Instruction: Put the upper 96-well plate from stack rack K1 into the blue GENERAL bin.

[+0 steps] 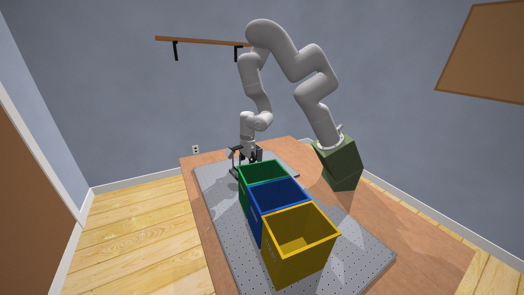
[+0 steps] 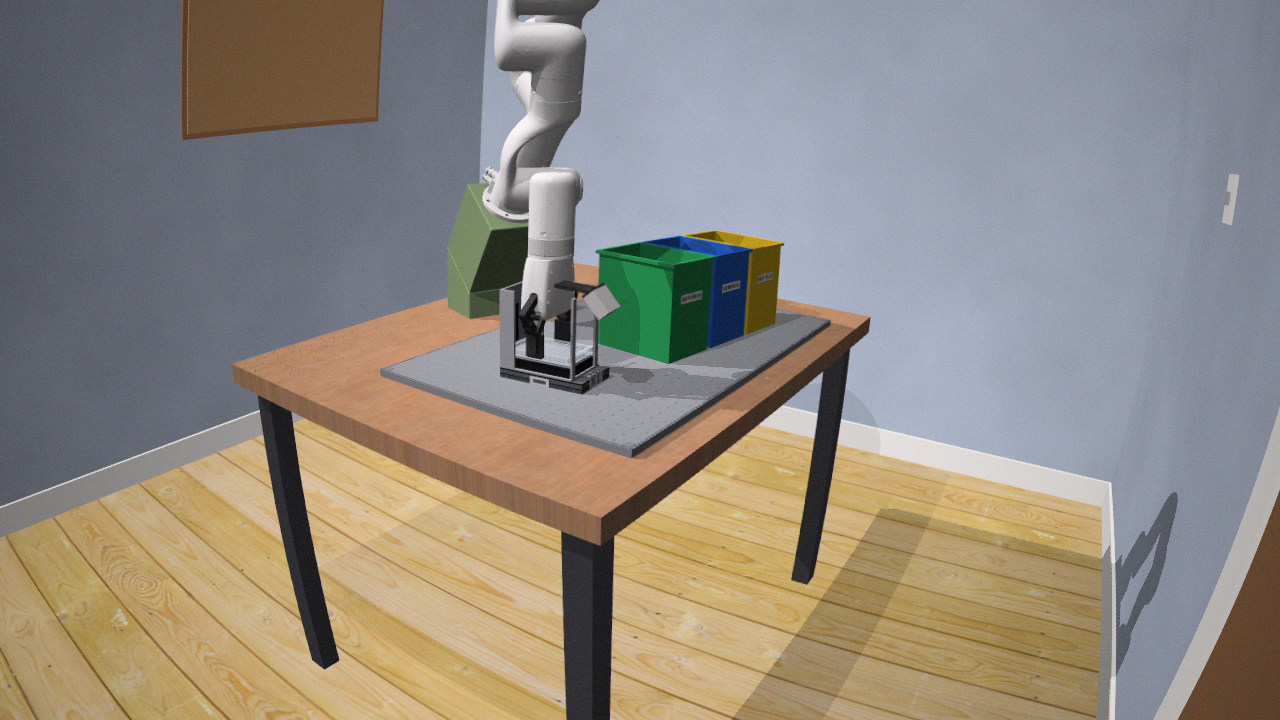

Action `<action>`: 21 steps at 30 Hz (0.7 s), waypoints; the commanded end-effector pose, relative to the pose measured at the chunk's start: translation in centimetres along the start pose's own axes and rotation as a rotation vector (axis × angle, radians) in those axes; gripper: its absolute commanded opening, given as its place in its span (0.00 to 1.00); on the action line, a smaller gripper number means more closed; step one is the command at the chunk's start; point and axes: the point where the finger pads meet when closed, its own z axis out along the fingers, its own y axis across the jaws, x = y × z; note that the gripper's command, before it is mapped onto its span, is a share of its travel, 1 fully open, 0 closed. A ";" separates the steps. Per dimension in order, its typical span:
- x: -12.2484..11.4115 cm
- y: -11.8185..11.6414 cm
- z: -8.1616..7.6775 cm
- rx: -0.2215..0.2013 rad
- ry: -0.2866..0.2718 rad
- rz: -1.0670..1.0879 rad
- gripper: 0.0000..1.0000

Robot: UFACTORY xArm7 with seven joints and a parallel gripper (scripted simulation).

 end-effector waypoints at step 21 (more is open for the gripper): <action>0.0 0.1 -1.6 0.000 0.001 0.000 0.00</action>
